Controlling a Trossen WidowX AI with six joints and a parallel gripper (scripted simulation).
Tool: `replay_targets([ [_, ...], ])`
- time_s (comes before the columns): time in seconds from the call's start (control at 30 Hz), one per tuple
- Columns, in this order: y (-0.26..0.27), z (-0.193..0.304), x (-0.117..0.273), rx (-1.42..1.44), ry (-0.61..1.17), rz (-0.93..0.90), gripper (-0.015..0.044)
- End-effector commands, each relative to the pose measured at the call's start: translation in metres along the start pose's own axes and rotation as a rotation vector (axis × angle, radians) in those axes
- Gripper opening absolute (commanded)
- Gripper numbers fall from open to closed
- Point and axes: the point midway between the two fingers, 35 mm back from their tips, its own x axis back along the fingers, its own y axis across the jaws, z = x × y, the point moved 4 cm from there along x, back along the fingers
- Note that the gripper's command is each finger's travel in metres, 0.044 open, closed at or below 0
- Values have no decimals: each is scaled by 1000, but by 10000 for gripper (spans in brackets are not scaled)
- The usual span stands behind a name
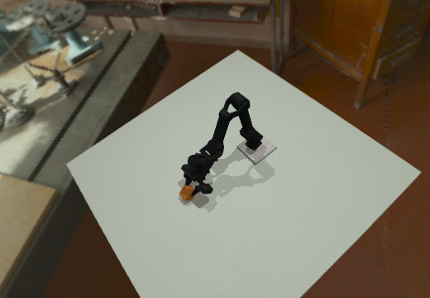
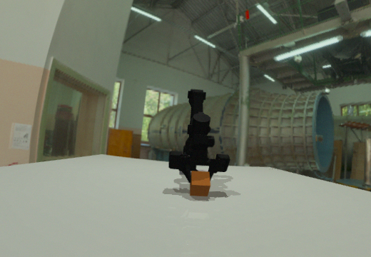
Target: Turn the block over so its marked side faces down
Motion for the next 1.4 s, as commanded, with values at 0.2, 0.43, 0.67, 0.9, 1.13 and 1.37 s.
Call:
replay_targets([
  [0.2,0,16,6,3,-142,1,0],
  [0.43,0,17,10,3,-196,1,0],
  [0.67,0,17,10,3,-199,1,0],
  [0.9,0,17,10,3,-199,1,26],
  [1.13,0,17,10,3,-199,1,210],
  [1.37,0,17,10,3,-199,1,394],
])
